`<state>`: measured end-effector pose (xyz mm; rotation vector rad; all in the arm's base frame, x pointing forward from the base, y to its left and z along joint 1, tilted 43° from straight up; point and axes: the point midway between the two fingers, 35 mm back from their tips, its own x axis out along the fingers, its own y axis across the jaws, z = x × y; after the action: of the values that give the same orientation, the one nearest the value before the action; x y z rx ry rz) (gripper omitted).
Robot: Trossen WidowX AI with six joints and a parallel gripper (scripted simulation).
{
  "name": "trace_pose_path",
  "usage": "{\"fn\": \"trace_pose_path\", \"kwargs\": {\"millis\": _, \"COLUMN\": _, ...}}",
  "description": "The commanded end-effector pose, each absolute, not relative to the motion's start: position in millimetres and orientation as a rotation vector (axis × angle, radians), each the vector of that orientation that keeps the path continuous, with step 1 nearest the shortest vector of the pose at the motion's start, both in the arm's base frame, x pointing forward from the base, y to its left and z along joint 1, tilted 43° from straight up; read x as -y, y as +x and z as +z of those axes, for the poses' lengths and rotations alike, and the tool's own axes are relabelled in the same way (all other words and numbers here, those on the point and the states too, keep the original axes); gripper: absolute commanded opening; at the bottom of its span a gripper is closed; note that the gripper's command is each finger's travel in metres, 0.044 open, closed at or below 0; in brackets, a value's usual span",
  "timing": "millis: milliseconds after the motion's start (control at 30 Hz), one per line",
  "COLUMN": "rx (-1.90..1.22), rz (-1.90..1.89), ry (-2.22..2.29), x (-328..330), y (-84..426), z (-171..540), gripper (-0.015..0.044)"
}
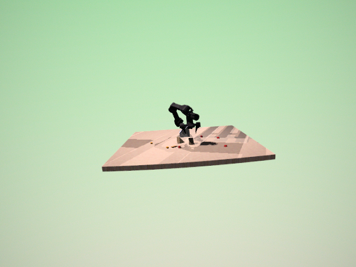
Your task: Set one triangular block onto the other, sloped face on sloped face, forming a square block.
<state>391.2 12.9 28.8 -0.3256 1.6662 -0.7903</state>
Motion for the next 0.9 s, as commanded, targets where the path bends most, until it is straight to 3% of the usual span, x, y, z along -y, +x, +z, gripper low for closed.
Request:
{"fn": "trace_pose_path", "kwargs": {"millis": 0, "rx": -1.662, "rz": -0.806, "ry": -0.325, "x": -10.3, "y": 391.5, "z": 25.5, "gripper": 0.044}}
{"fn": "trace_pose_path", "kwargs": {"millis": 867, "rx": -1.698, "rz": -0.836, "ry": -0.285, "x": 15.6, "y": 383.4, "z": -5.3, "gripper": 0.044}}
